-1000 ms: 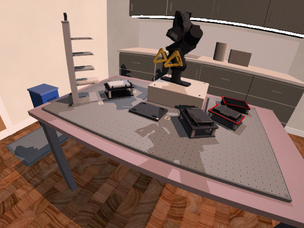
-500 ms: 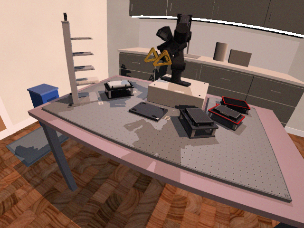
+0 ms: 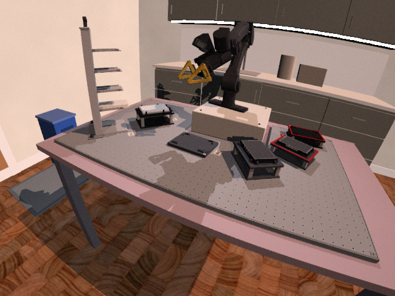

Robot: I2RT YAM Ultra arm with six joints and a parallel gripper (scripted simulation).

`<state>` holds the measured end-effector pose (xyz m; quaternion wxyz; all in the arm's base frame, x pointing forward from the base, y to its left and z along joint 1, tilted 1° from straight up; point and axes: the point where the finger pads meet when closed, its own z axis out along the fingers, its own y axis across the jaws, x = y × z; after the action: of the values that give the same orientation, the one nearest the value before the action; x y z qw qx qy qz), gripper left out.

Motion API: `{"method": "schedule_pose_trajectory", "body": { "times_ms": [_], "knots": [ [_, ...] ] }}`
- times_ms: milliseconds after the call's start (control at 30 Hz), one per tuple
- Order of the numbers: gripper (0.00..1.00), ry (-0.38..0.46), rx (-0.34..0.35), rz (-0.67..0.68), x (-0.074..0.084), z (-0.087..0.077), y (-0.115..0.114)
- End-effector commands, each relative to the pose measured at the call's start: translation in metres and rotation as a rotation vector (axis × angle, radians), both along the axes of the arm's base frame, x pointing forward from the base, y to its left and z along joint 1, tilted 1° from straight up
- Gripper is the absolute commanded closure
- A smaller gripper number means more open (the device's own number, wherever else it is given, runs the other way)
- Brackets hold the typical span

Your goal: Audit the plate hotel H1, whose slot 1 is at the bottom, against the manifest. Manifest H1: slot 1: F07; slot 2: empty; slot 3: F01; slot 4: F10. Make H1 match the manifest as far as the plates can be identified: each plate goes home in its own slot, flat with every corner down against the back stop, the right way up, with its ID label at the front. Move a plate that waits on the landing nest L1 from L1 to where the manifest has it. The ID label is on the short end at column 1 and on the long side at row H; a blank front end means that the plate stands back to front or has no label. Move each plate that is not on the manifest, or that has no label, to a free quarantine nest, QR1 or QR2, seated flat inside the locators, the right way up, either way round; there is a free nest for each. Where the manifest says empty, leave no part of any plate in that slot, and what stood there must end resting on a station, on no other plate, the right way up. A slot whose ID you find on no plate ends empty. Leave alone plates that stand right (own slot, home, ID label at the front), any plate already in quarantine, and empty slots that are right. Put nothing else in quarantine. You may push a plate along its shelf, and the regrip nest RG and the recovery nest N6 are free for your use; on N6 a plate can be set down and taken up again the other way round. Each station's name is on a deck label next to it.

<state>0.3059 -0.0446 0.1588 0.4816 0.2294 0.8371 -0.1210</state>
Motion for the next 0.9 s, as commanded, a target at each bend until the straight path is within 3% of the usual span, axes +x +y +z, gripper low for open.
{"method": "schedule_pose_trajectory", "body": {
  "times_ms": [0,867],
  "knots": [
    [0.0,-0.012,-0.006,0.038,0.004,0.006,-0.004],
    [0.0,-0.012,-0.01,0.038,-0.003,0.006,-0.077]
  ]
}}
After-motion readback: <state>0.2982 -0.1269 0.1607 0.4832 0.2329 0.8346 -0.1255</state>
